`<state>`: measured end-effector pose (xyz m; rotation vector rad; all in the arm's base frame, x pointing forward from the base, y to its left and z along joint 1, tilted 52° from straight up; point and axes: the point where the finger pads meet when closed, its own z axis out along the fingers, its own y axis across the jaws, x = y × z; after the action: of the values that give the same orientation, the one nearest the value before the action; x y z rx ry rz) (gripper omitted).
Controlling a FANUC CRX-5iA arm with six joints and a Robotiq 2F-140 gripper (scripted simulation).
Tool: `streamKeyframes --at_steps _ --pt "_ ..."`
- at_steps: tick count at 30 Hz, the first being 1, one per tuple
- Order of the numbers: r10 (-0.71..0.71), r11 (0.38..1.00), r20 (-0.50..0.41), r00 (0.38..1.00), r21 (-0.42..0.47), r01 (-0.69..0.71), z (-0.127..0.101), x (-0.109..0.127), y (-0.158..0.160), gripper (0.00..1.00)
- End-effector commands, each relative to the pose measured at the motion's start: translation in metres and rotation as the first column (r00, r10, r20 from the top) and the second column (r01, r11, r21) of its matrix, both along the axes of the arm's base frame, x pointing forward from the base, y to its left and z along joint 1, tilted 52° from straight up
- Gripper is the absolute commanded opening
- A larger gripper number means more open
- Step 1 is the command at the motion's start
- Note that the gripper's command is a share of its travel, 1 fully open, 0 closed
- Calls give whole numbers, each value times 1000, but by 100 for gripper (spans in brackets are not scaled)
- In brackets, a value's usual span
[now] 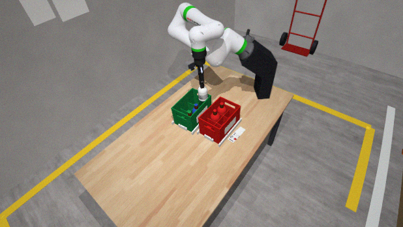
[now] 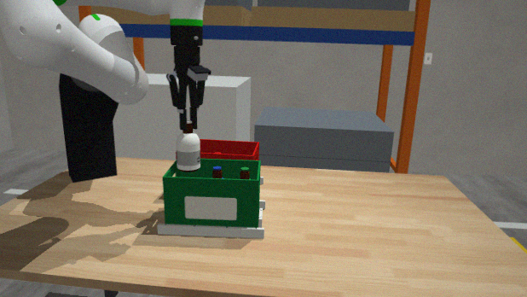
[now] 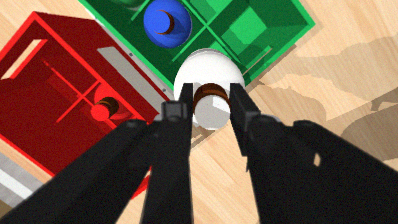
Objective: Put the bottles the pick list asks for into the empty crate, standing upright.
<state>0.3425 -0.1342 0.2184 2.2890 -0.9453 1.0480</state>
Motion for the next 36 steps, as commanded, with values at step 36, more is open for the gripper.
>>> streamKeyframes --at_steps 36 --pt "1 1000 1 1000 0 -1 20 -7 30 10"
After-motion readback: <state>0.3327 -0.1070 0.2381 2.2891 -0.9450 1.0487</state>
